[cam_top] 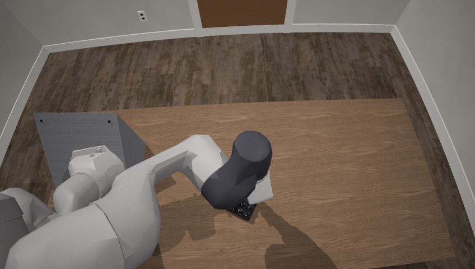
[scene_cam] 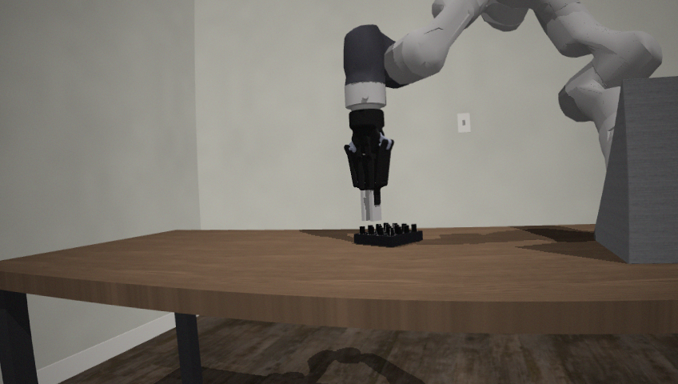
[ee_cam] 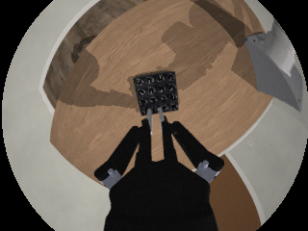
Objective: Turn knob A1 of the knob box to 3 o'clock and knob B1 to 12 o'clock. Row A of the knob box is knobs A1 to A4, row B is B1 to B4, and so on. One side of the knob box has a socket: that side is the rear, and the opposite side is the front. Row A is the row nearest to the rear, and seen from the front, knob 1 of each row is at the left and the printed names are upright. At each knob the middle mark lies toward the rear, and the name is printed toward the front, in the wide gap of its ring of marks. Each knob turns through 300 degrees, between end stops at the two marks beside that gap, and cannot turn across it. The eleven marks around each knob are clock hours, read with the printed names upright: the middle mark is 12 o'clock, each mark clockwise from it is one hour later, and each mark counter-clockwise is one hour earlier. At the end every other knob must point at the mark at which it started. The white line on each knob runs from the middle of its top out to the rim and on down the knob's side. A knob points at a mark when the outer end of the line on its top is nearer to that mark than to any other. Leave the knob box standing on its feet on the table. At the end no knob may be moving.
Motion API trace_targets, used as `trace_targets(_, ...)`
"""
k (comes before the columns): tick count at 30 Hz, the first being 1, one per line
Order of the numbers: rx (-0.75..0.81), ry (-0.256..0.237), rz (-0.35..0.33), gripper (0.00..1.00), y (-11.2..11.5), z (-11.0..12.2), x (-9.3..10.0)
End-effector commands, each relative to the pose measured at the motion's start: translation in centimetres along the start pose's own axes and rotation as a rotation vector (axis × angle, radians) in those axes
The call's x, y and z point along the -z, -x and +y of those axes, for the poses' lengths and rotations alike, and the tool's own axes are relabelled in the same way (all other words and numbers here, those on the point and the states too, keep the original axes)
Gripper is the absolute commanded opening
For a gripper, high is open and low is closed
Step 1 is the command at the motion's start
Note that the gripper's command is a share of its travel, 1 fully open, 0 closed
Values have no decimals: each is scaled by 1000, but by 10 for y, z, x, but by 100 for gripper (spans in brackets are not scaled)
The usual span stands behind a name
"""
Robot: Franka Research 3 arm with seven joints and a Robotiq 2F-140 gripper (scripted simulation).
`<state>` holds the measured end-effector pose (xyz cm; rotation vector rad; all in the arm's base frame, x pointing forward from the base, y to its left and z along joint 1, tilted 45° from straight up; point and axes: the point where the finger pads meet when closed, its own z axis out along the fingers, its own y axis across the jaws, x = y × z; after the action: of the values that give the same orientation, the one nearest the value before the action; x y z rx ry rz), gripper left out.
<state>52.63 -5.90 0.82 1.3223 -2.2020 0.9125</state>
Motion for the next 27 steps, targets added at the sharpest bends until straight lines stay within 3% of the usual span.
trace_targets(1, -3, -3, -4, 12, 1, -1, -3)
trace_targets(27, -3, -3, -4, 12, 1, -1, -8)
